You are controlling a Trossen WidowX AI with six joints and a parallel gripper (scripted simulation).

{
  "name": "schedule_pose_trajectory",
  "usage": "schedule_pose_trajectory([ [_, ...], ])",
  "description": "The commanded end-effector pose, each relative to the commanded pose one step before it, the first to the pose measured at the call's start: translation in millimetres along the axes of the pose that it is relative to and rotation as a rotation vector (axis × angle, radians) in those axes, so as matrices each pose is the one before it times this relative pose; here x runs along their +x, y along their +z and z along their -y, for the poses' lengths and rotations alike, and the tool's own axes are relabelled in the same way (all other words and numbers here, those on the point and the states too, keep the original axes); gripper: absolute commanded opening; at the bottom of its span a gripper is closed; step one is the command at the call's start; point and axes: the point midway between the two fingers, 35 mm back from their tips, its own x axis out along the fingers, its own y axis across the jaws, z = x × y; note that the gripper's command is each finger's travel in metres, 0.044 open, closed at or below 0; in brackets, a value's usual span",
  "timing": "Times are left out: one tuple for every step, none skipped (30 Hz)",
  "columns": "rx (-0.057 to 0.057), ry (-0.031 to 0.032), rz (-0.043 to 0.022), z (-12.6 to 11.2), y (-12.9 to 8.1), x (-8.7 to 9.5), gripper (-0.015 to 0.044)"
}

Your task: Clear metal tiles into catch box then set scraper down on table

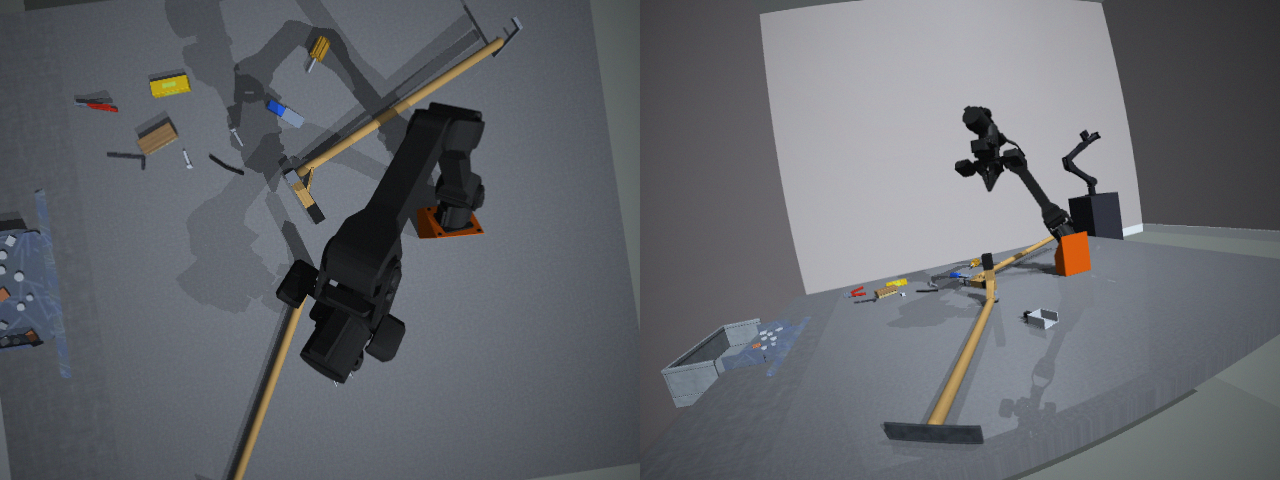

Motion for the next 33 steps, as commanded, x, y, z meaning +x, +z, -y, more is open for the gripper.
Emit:
schedule_pose_trajectory([
  [0.0535, -0.01068, -0.02564, 13.96, -8.97, 4.49, 0.0000],
  [0.0130, -0.00215, -0.00540, 3.62, -1.85, 1.10, 0.0000],
  [0.0130, -0.00218, -0.00541, 3.62, -1.83, 1.11, 0.0000],
  [0.0129, -0.00220, -0.00542, 3.62, -1.81, 1.13, 0.0000],
  [0.0129, -0.00222, -0.00542, 3.61, -1.80, 1.14, 0.0000],
  [0.0129, -0.00224, -0.00543, 3.61, -1.78, 1.15, 0.0000],
  [0.0129, -0.00226, -0.00544, 3.61, -1.76, 1.16, 0.0000],
  [0.0129, -0.00228, -0.00545, 3.61, -1.74, 1.18, 0.0000],
  [0.0128, -0.00230, -0.00545, 3.60, -1.73, 1.19, 0.0000],
  [0.0128, -0.00233, -0.00546, 3.60, -1.71, 1.20, 0.0000],
  [0.0128, -0.00235, -0.00547, 3.60, -1.69, 1.21, 0.0000],
  [0.0128, -0.00237, -0.00547, 3.59, -1.67, 1.23, 0.0000],
  [0.0127, -0.00239, -0.00548, 3.59, -1.66, 1.24, 0.0000],
  [0.0127, -0.00242, -0.00549, 3.59, -1.64, 1.25, 0.0000],
  [0.0127, -0.00244, -0.00549, 3.58, -1.62, 1.26, 0.0000],
  [0.0127, -0.00246, -0.00550, 3.58, -1.60, 1.27, 0.0000],
  [0.0126, -0.00249, -0.00551, 3.57, -1.59, 1.29, 0.0000],
  [0.0126, -0.00251, -0.00551, 3.57, -1.57, 1.30, 0.0000],
  [0.0126, -0.00254, -0.00552, 3.56, -1.55, 1.31, 0.0000],
  [0.0126, -0.00256, -0.00552, 3.56, -1.54, 1.32, 0.0000],
  [0.0125, -0.00258, -0.00553, 3.55, -1.52, 1.33, 0.0000],
  [0.0125, -0.00261, -0.00553, 3.55, -1.51, 1.34, 0.0000],
  [0.0125, -0.00263, -0.00554, 3.54, -1.49, 1.35, 0.0000],
  [0.0125, -0.00266, -0.00554, 3.54, -1.47, 1.37, 0.0000],
  [0.0124, -0.00268, -0.00555, 3.53, -1.46, 1.38, 0.0000],
  [0.0124, -0.00271, -0.00555, 3.53, -1.44, 1.39, 0.0000],
  [0.0124, -0.00273, -0.00556, 3.52, -1.43, 1.40, 0.0000],
  [0.0124, -0.00276, -0.00556, 3.52, -1.41, 1.41, 0.0000],
  [0.0123, -0.00279, -0.00556, 3.51, -1.39, 1.42, 0.0000],
  [0.0123, -0.00281, -0.00557, 3.51, -1.38, 1.43, 0.0000],
  [0.0123, -0.00284, -0.00557, 3.50, -1.36, 1.44, 0.0000],
  [0.0123, -0.00286, -0.00557, 3.49, -1.35, 1.45, 0.0000],
  [0.0122, -0.00289, -0.00557, 3.49, -1.33, 1.46, 0.0000],
])
